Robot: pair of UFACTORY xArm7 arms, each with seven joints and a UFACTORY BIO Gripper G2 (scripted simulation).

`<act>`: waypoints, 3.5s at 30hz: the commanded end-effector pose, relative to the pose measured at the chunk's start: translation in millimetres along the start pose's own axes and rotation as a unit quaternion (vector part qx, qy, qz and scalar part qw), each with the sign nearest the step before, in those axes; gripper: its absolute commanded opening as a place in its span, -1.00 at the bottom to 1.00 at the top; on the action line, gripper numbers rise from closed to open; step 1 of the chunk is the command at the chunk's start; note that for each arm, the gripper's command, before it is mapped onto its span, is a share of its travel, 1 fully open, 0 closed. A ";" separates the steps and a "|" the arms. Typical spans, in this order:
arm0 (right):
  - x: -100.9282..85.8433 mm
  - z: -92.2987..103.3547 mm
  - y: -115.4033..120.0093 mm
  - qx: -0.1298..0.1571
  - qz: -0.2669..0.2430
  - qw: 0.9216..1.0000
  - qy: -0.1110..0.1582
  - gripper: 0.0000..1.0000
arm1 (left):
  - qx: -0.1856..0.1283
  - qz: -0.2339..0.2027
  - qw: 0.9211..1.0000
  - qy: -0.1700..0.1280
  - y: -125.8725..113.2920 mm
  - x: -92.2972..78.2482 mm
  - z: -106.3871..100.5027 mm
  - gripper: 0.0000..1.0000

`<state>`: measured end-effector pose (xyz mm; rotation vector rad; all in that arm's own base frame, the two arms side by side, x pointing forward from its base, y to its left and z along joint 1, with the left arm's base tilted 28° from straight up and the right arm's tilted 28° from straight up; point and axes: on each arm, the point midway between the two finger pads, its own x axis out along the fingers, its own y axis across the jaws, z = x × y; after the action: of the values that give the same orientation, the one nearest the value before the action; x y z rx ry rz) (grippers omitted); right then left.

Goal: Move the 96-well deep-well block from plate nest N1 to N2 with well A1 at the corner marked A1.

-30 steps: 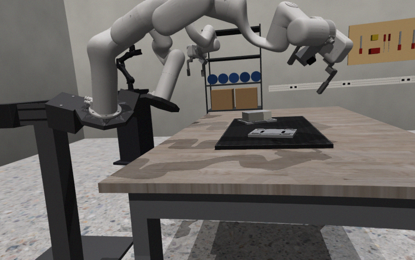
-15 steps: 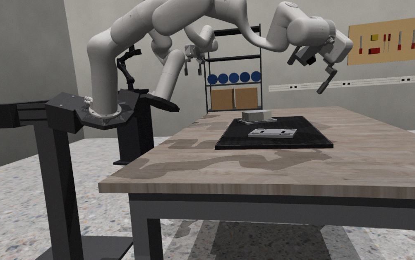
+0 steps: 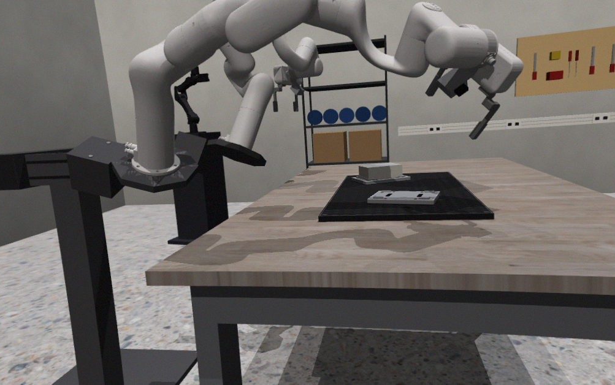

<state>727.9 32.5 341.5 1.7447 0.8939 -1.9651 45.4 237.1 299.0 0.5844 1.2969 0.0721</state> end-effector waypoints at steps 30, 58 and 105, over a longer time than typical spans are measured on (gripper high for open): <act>74.1 35.7 -22.1 -0.088 0.181 0.949 -0.245 -0.25 | 0.000 0.002 1.000 -0.001 0.9 -1.0 0.4 1.00; 109.1 51.5 -73.6 -0.262 0.404 0.756 -0.443 -0.25 | 0.000 0.002 1.000 -0.001 0.9 -1.0 0.4 1.00; 134.8 16.1 -220.9 -0.494 0.678 0.198 -0.507 -0.25 | 0.000 0.002 1.000 -0.001 0.9 -1.0 0.4 1.00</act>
<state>556.6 192.3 256.6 -0.1764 -0.1773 -0.4176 45.4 237.1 299.0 0.5844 1.2969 0.0721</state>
